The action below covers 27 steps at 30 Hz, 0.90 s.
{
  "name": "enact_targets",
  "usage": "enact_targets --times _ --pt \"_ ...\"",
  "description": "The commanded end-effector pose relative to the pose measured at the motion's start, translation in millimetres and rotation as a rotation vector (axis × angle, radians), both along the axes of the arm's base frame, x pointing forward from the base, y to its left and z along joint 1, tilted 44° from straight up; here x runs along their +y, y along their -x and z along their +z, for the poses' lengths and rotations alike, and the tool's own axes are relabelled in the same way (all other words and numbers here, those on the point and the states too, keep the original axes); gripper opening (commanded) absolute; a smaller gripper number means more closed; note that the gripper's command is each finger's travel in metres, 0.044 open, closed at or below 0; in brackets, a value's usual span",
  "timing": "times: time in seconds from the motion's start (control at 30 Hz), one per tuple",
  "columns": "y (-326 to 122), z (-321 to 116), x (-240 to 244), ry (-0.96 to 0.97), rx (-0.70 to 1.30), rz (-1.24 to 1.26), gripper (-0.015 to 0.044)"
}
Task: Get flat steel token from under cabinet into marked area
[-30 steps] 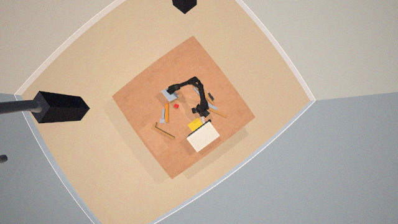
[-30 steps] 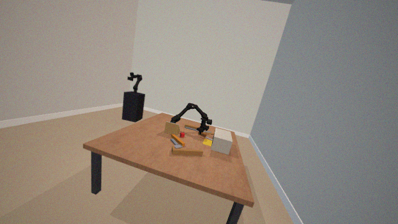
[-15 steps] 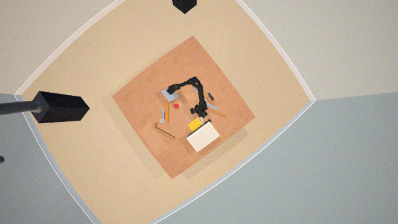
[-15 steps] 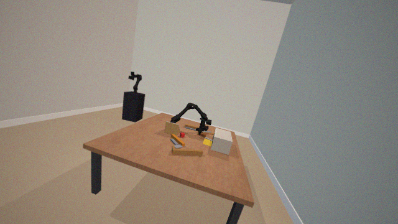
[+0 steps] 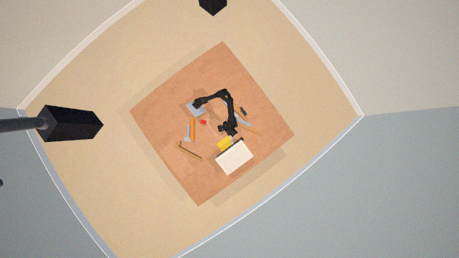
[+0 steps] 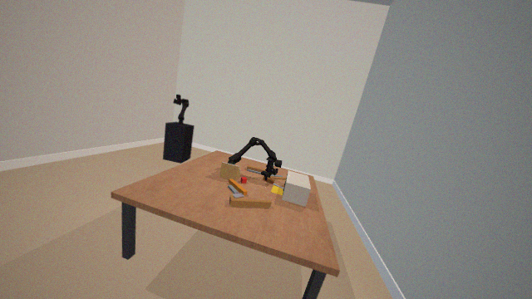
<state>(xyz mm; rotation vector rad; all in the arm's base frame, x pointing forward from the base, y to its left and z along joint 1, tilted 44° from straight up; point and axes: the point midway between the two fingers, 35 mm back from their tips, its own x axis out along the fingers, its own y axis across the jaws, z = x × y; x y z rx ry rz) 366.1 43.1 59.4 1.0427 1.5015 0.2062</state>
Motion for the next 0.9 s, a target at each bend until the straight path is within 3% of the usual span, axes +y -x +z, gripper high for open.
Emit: enact_targets --times 0.0,0.87 --pt "4 -7 -4 0.010 0.009 -0.001 0.0000" --pt "15 -21 -17 0.010 0.010 -0.001 0.0000"
